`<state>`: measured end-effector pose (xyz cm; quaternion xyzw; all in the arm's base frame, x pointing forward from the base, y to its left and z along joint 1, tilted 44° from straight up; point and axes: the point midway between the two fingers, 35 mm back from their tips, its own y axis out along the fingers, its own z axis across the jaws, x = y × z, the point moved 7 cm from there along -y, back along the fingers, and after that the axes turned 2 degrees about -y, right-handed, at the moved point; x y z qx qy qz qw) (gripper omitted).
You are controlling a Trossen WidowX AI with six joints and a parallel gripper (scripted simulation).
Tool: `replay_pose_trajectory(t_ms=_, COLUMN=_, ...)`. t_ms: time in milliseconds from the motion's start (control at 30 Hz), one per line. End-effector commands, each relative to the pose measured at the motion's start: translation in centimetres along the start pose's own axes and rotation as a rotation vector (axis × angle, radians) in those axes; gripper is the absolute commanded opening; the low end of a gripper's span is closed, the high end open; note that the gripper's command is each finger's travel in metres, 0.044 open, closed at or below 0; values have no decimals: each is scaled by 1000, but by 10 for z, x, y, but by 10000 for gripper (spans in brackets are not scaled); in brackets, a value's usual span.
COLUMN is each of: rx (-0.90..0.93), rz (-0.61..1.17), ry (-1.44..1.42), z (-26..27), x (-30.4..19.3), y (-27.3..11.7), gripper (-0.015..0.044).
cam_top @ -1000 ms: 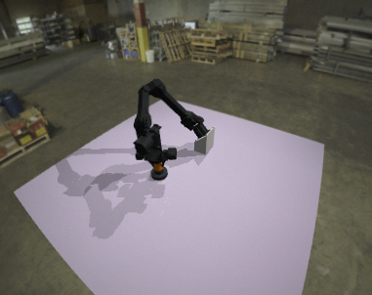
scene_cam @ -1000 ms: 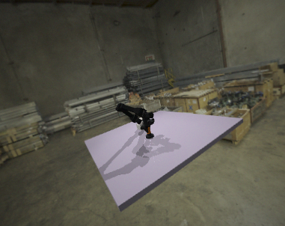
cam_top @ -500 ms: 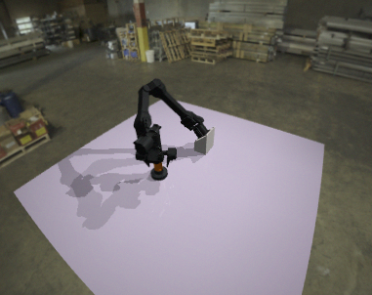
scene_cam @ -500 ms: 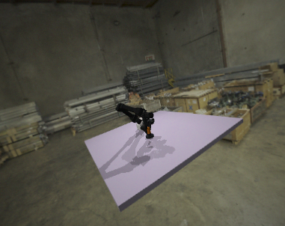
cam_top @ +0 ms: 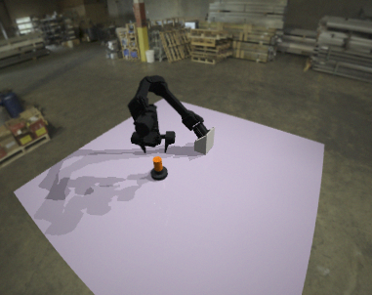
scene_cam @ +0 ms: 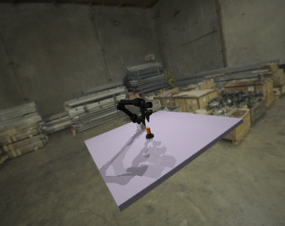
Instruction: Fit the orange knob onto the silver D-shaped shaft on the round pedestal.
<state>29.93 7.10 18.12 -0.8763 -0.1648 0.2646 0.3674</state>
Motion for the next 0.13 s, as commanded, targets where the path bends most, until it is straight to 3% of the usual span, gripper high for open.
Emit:
replay_pose_trajectory(t_ms=0, rx=7, rz=17, ry=0, z=0, x=1, y=-2, gripper=440)
replay_pose_trajectory(t_ms=100, rx=7, rz=17, ry=0, z=0, x=1, y=-2, gripper=440)
